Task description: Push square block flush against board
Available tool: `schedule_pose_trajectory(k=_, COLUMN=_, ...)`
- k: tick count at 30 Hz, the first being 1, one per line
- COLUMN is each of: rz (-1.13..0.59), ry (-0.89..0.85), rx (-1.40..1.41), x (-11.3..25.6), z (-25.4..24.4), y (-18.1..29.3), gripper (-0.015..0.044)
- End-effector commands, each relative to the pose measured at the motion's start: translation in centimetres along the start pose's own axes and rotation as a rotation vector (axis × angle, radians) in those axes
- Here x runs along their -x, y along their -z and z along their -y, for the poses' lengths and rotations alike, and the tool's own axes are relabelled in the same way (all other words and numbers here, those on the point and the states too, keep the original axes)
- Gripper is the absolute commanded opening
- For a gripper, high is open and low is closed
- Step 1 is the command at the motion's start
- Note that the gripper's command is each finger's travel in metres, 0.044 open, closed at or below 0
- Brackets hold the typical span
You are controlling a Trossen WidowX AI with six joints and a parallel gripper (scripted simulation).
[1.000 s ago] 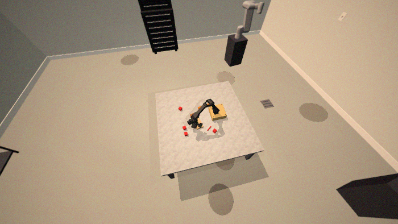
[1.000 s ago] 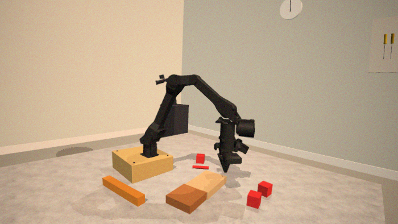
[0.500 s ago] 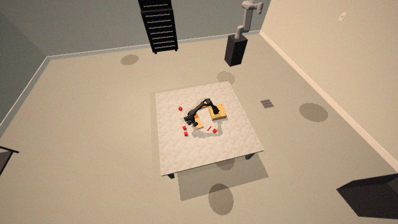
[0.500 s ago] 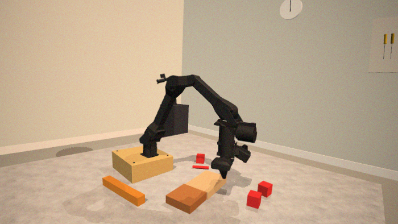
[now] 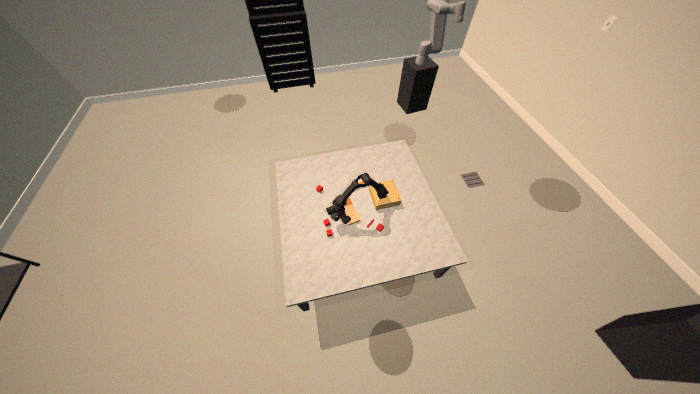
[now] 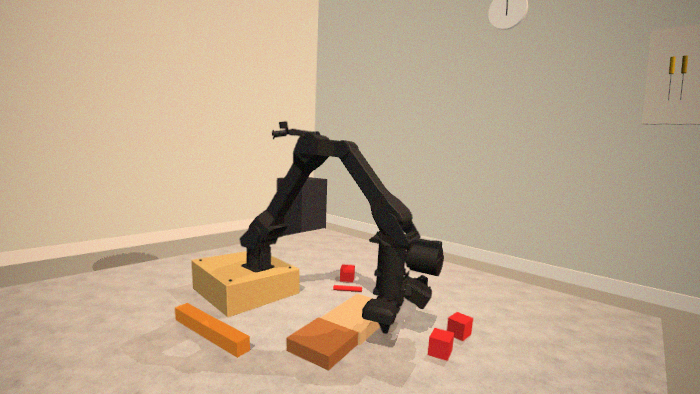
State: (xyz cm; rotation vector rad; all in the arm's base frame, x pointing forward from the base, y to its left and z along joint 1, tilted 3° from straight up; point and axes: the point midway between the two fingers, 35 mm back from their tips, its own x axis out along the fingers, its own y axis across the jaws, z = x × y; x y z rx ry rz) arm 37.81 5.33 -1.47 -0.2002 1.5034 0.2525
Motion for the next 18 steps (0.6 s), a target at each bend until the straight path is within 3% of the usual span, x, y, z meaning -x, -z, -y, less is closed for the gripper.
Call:
schedule_pose_trajectory(k=1, rz=0.014, ry=-0.002, rx=-0.006, x=0.3, z=0.0, y=0.1, gripper=0.0000)
schedule_pose_trajectory(k=18, rz=0.013, ry=-0.002, rx=-0.006, x=0.3, z=0.0, y=0.8, gripper=0.0000)
